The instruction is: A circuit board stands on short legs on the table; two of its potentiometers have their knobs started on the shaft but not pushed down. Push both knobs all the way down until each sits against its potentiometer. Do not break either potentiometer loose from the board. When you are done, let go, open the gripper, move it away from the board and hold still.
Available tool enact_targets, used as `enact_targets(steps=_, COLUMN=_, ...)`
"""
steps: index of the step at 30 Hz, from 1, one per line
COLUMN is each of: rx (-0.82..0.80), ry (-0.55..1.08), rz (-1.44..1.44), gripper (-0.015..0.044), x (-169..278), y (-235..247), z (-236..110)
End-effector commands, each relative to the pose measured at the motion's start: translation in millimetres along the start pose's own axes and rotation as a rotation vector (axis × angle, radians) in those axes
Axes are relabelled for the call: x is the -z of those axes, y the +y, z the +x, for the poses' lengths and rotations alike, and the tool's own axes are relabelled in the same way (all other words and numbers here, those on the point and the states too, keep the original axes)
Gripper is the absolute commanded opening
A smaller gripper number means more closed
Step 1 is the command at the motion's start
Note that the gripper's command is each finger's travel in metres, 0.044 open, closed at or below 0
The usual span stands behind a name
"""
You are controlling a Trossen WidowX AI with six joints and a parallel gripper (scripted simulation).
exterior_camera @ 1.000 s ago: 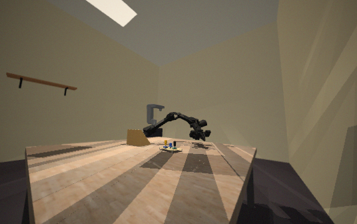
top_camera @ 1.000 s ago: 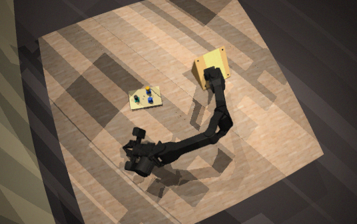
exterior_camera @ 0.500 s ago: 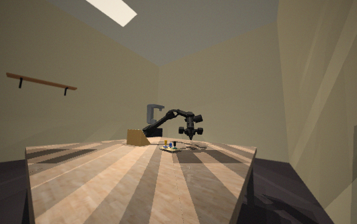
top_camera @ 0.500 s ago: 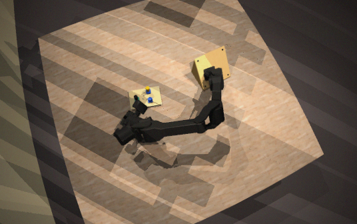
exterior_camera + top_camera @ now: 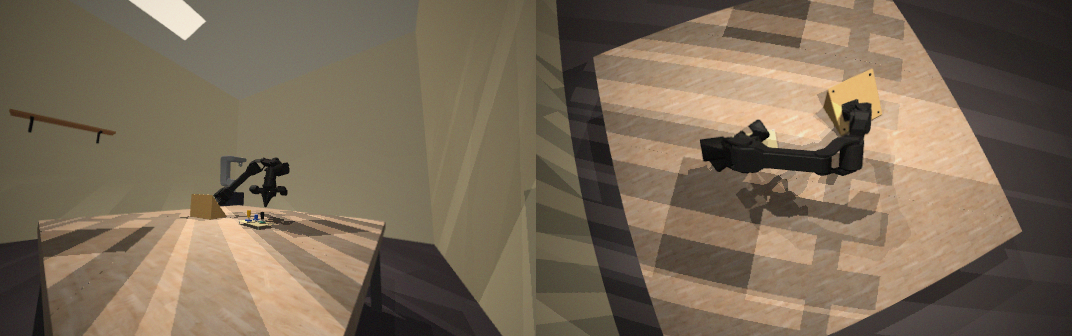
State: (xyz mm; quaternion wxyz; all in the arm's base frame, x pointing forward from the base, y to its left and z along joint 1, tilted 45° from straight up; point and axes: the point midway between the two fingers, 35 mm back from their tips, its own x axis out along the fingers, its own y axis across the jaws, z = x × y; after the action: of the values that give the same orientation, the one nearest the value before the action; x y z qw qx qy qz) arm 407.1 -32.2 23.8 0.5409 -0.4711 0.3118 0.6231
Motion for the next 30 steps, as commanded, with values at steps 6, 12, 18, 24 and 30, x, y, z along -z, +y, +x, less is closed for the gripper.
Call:
enact_targets(steps=6, rx=-0.059, ry=-0.194, rz=0.207, gripper=0.0, x=18.4, y=46.8, z=-4.3)
enact_targets(steps=12, rx=-0.076, ry=-0.33, rz=0.358, gripper=0.0, x=26.0, y=74.1, z=-12.1)
enact_targets(steps=18, rx=-0.079, ry=-0.389, rz=0.422, gripper=0.0, x=28.3, y=84.2, z=-16.1)
enact_targets(steps=24, rx=-0.078, ry=-0.389, rz=0.422, gripper=0.0, x=20.5, y=84.1, z=2.3)
enact_targets(steps=30, rx=-0.078, ry=-0.389, rz=0.422, gripper=0.0, x=20.0, y=84.0, z=3.7)
